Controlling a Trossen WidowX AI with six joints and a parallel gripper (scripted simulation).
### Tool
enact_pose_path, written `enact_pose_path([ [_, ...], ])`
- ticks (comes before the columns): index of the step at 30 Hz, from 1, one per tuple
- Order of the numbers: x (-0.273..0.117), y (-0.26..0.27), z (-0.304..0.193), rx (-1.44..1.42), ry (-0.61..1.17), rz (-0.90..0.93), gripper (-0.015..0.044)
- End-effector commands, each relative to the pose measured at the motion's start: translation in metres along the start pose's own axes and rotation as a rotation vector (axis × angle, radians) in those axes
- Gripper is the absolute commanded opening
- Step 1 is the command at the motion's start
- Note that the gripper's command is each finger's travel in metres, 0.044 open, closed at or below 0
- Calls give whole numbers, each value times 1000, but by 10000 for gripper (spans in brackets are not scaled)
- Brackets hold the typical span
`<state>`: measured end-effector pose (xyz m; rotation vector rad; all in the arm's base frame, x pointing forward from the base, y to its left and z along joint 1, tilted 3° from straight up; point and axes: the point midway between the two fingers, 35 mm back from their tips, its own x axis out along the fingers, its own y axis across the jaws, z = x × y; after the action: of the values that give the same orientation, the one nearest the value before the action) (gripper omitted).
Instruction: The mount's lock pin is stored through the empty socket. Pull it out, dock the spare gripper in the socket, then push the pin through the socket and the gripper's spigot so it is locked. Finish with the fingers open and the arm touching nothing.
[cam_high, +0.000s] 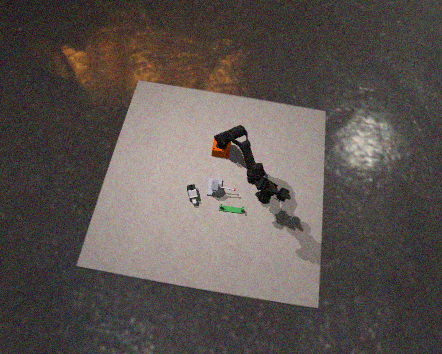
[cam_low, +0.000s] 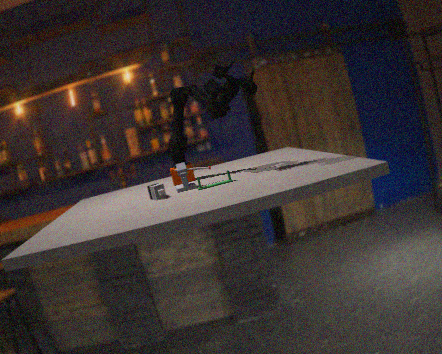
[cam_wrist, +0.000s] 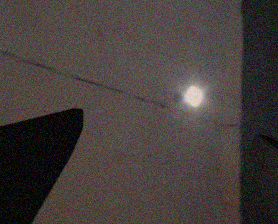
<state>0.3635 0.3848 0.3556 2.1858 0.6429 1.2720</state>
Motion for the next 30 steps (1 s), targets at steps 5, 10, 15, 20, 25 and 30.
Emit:
enact_pose_path([
  [5, 0, -16, 33, -331, -143, -174, 300],
  [10, -20, -35, 76, -787, -241, -507, 300],
  [15, -61, -49, 109, -1192, -184, -910, 300],
  [20, -104, -53, 123, -1448, -7, -1244, 300],
  [25, -135, -52, 127, -1572, 169, -1447, 300],
  [30, -168, -48, 126, -1660, 402, -1634, 300],
])
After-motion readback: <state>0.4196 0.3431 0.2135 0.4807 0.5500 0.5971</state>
